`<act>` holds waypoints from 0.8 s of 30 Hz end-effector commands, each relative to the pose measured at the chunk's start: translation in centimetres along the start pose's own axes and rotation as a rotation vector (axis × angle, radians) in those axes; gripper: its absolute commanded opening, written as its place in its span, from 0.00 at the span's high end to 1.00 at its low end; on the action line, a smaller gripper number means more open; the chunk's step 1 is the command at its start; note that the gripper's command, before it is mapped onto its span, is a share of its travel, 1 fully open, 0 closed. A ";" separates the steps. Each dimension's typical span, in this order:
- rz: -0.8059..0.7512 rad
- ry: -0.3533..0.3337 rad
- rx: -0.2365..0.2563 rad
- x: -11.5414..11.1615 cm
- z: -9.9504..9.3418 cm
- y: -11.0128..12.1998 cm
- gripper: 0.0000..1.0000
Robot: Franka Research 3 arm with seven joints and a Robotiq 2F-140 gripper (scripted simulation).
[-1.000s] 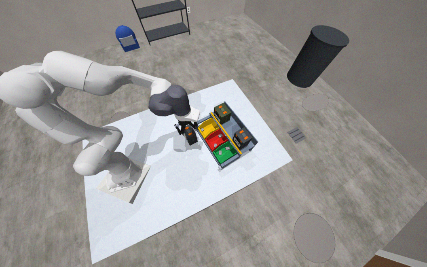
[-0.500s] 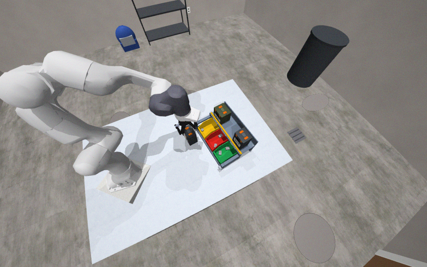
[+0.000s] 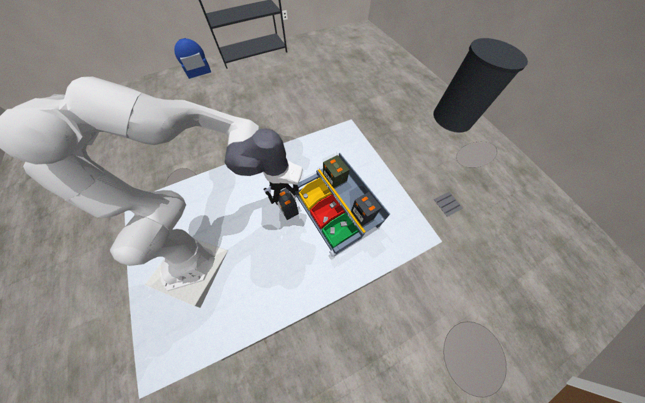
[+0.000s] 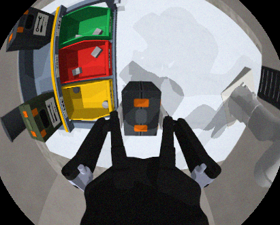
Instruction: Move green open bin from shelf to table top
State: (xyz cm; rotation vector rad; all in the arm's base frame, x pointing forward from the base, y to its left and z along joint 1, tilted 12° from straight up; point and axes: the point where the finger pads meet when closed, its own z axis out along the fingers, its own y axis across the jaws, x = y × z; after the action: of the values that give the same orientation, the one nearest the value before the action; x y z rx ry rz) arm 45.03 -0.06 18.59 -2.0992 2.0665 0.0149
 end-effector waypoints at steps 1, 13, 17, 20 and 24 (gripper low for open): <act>-0.006 0.011 0.019 0.4 -0.7 -0.7 1.00; -0.003 0.004 0.008 0.2 -0.3 -0.3 1.00; -0.006 0.011 0.019 0.4 -0.7 -0.7 1.00; -0.006 0.011 0.019 0.4 -0.7 -0.7 1.00; -0.006 0.011 0.019 0.4 -0.7 -0.7 1.00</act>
State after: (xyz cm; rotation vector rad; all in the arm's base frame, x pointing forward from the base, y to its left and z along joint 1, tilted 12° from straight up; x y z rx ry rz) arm 45.08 -0.11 18.62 -2.0993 2.0658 0.0144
